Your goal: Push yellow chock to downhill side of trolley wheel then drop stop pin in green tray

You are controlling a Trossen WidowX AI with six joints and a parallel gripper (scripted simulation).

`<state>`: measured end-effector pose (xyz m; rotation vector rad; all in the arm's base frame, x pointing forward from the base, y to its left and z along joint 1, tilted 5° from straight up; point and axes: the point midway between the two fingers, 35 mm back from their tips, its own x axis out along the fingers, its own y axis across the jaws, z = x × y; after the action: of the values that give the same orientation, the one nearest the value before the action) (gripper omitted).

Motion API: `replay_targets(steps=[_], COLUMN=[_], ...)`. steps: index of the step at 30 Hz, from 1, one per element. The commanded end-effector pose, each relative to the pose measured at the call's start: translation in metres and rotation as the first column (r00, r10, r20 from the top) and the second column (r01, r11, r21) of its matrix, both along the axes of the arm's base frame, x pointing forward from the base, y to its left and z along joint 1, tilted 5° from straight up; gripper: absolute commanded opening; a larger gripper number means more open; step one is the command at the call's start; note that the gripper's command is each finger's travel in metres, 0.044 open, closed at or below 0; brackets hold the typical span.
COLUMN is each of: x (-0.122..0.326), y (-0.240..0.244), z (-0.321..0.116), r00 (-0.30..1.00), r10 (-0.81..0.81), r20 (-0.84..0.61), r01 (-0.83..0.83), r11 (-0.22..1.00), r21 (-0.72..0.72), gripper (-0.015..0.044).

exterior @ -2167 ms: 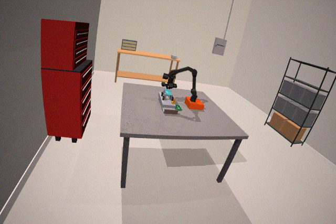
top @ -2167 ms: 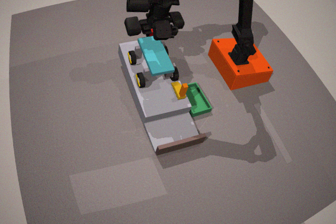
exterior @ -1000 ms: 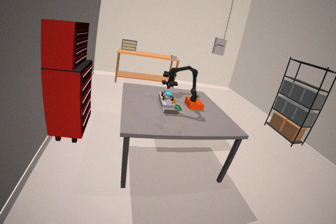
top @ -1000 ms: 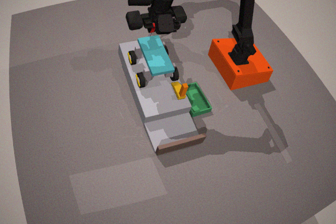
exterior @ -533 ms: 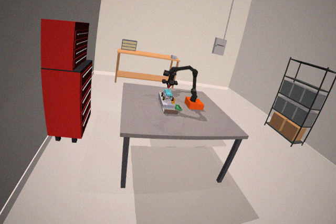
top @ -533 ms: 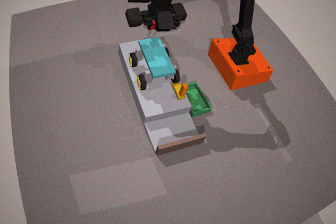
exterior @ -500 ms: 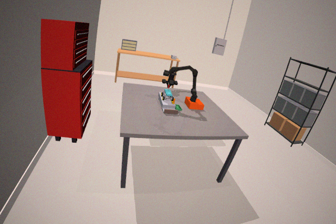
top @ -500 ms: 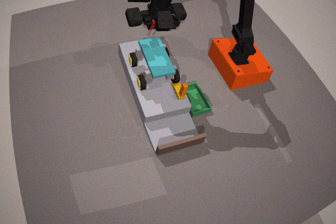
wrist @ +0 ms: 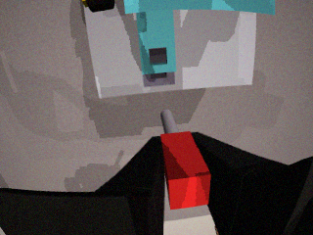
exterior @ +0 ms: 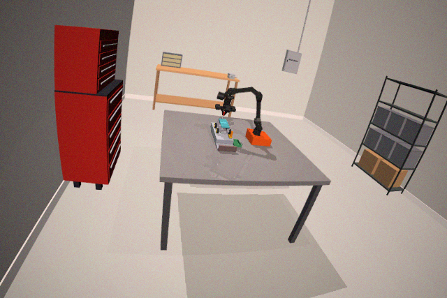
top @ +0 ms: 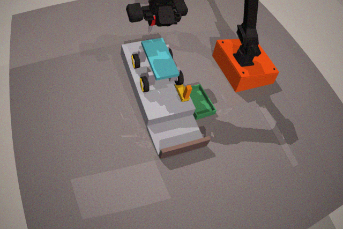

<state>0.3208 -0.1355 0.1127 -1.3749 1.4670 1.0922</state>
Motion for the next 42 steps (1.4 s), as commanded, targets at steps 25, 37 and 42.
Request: replay_targets(steps=[25,37,42], x=[-0.070,-0.086,-0.084], y=[-0.005,-0.001,0.019], z=[0.003,0.002,-0.001], r00=[1.000,1.000,1.000], r10=[0.002,0.002,0.002], r20=[-0.008,-0.009,-0.009], r01=[-0.002,-0.002,-0.002], r11=[1.000,1.000,1.000], r21=[-0.004,-0.004,-0.002], gripper=[0.0000,0.0000,0.0000])
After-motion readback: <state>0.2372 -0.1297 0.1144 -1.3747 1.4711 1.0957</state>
